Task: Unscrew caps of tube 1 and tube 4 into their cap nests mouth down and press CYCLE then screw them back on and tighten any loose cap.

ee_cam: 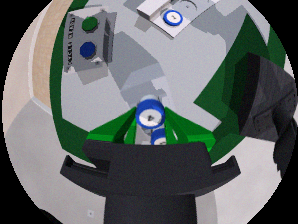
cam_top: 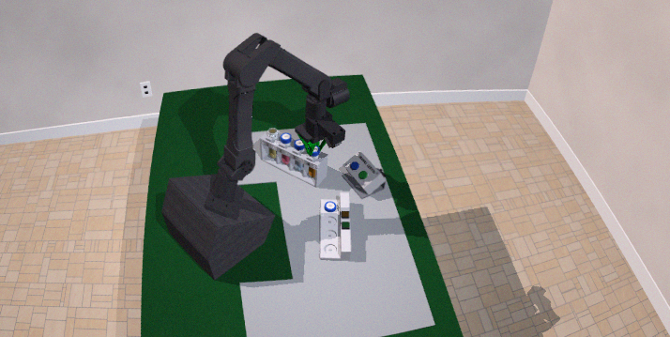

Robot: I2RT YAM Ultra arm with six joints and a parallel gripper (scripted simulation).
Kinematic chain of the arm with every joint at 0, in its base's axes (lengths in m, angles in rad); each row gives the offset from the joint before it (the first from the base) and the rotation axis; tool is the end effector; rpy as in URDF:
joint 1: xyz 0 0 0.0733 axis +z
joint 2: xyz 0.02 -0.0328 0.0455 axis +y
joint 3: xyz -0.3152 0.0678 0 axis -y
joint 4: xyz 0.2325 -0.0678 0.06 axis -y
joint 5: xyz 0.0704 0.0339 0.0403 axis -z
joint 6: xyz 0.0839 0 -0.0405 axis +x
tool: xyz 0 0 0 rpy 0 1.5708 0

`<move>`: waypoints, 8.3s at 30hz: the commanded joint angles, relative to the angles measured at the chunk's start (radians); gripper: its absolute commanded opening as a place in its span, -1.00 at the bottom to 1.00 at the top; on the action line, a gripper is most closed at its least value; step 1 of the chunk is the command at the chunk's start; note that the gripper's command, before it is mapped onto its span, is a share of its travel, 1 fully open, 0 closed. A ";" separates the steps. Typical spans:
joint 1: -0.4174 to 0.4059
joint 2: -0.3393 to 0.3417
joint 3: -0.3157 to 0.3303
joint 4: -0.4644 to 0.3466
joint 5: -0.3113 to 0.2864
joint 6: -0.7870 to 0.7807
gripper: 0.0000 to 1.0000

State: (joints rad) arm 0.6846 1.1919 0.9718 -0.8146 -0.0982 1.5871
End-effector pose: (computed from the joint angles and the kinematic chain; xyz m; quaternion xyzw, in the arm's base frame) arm 0.1660 0.1475 0.2870 0.4083 0.8724 0.2598 0.0685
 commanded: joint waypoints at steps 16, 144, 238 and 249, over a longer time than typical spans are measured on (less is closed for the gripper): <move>0.000 -0.008 0.004 0.000 0.001 -0.345 -1.00; -0.005 -0.027 0.017 -0.032 -0.002 -1.592 -1.00; -1.144 0.481 -0.045 0.142 -0.430 -2.032 -1.00; -1.051 0.609 -0.110 0.388 -0.414 -1.926 -1.00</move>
State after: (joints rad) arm -0.3687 1.7958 0.8627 -0.5163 -0.5144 -0.3737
